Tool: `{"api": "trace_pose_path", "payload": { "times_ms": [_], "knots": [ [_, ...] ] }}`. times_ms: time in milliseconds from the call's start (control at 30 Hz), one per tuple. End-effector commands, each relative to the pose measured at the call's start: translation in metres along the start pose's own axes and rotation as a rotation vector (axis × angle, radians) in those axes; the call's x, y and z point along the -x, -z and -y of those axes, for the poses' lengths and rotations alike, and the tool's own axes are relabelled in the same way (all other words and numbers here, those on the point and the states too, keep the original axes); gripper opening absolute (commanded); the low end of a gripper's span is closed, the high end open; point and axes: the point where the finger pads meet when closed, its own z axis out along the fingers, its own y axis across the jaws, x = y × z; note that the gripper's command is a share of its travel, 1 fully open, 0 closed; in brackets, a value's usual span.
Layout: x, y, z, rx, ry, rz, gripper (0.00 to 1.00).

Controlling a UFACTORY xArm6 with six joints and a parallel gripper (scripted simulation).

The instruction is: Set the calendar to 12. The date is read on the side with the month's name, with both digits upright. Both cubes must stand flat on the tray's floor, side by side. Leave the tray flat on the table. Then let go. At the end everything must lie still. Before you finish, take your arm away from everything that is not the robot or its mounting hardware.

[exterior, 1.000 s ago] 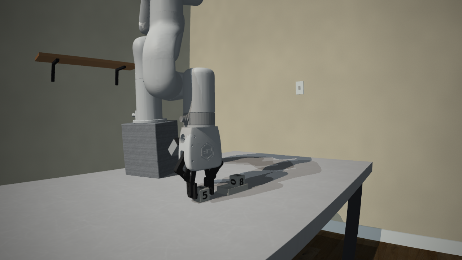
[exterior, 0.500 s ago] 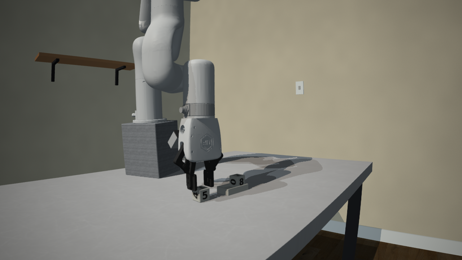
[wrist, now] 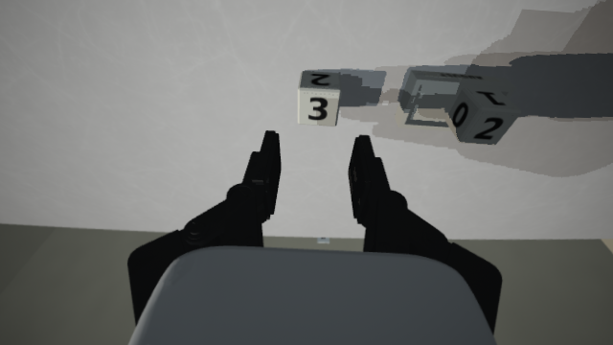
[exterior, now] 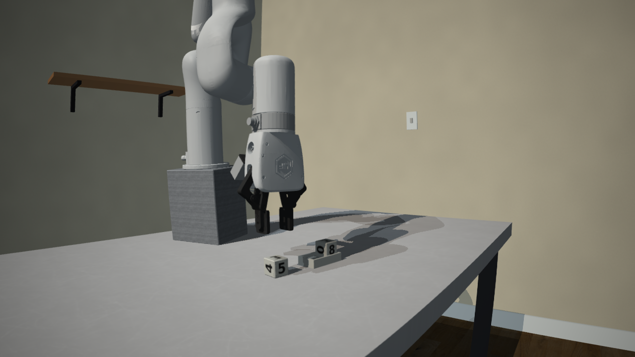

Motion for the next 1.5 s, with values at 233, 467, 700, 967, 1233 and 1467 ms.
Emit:
{"api": "trace_pose_path", "payload": {
  "times_ms": [233,467,700,967,1233,1467],
  "knots": [
    [0.0021,0.0222,0.001,0.024,0.002,-0.027,1.0],
    [0.0021,0.0222,0.001,0.024,0.002,-0.027,1.0],
    [0.0021,0.0222,0.001,0.024,0.002,-0.027,1.0],
    [0.0021,0.0222,0.001,0.024,-0.001,-0.027,1.0],
    [0.002,0.0211,0.0012,0.021,-0.217,-0.029,1.0],
    [0.0019,0.0201,0.0013,0.018,-0.41,-0.032,1.0]
  ]
}}
